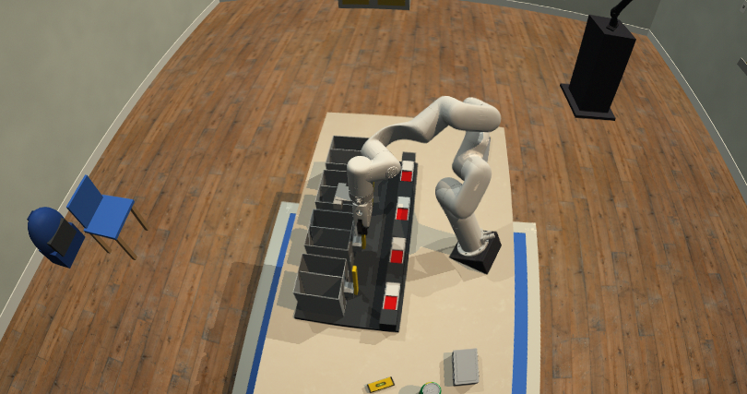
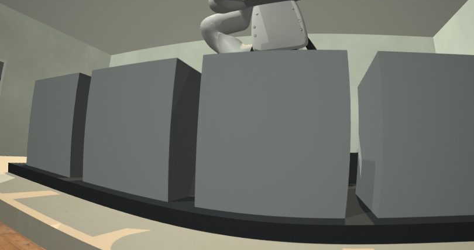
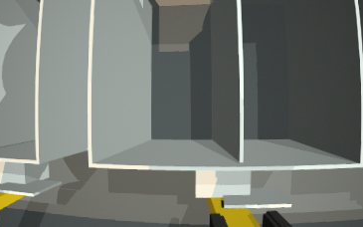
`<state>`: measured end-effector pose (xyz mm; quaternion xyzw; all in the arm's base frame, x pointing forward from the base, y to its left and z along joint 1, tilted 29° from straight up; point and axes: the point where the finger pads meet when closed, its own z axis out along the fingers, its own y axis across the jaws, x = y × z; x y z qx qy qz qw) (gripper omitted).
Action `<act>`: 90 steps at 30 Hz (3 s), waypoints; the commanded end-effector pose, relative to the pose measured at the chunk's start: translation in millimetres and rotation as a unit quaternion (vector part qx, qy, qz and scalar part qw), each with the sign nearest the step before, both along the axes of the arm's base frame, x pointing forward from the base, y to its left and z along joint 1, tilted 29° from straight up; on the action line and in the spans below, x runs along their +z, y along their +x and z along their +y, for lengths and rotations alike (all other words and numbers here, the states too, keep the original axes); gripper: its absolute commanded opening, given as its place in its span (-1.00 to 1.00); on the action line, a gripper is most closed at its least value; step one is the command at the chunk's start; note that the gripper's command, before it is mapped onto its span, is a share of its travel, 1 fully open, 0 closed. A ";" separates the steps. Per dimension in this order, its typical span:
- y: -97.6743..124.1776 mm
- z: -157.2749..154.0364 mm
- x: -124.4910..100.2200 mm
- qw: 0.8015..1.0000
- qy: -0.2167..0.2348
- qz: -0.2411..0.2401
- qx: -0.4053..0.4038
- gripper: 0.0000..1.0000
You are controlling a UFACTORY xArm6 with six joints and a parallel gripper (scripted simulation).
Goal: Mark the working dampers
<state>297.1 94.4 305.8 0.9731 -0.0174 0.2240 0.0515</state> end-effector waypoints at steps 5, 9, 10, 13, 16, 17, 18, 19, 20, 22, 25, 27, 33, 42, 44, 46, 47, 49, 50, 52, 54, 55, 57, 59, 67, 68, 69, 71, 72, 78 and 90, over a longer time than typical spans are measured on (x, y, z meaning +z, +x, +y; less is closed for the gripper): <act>0.3 -0.6 1.5 1.000 0.005 -0.001 0.002 -0.62; 0.3 -1.6 1.6 1.000 0.009 -0.002 0.004 -0.62; 0.3 -1.9 1.7 1.000 0.011 -0.002 0.005 -0.62; 0.3 -2.6 1.7 1.000 0.014 -0.002 0.006 -0.62; 0.2 -3.3 1.7 1.000 0.017 -0.002 0.008 -0.62; 0.2 -3.7 1.7 1.000 0.019 -0.002 0.009 -0.62; 0.2 -4.2 1.8 1.000 0.021 -0.002 0.010 -0.62; 0.2 -4.7 1.8 1.000 0.023 -0.002 0.011 -0.62; 0.2 -5.1 1.8 1.000 0.025 -0.002 0.012 -0.62; 0.1 -6.2 1.8 0.999 0.030 -0.002 0.014 -0.62; 0.1 -7.9 1.9 0.999 0.037 -0.002 0.018 -0.62; 0.1 -9.1 1.9 0.999 0.043 -0.002 0.021 -0.62; 0.0 -11.7 1.9 0.998 0.055 -0.002 0.026 -0.62; 0.1 -18.3 1.6 0.996 0.084 -0.002 0.041 -0.62; 0.1 -19.9 1.5 0.995 0.091 -0.003 0.044 -0.62; 0.2 -21.4 1.3 0.994 0.098 -0.003 0.048 -0.62; 0.2 -21.4 1.3 0.994 0.098 -0.003 0.048 -0.62; 0.2 -22.2 1.3 0.994 0.102 -0.003 0.049 -0.62; 0.3 -23.0 1.1 0.993 0.105 -0.003 0.051 -0.62; 0.3 -24.6 1.0 0.992 0.112 -0.003 0.055 -0.62; 0.4 -26.2 0.7 0.991 0.120 -0.003 0.058 -0.62; 0.5 -27.0 0.6 0.991 0.123 -0.003 0.060 -0.62; 0.6 -28.6 0.3 0.989 0.130 -0.003 0.063 -0.62; 0.7 -30.1 0.1 0.988 0.137 -0.003 0.067 -0.62; 1.1 -34.8 -0.9 0.984 0.158 -0.003 0.077 -0.62; 1.2 -35.5 -1.1 0.984 0.162 -0.003 0.079 -0.62; 1.3 -36.2 -1.3 0.983 0.165 -0.003 0.080 -0.62; 1.4 -37.7 -1.6 0.982 0.172 -0.003 0.084 -0.62; 1.5 -38.4 -1.8 0.981 0.175 -0.003 0.085 -0.62; 2.0 -42.4 -3.0 0.977 0.193 -0.004 0.094 -0.62; 2.9 -47.9 -4.9 0.970 0.219 -0.004 0.107 -0.62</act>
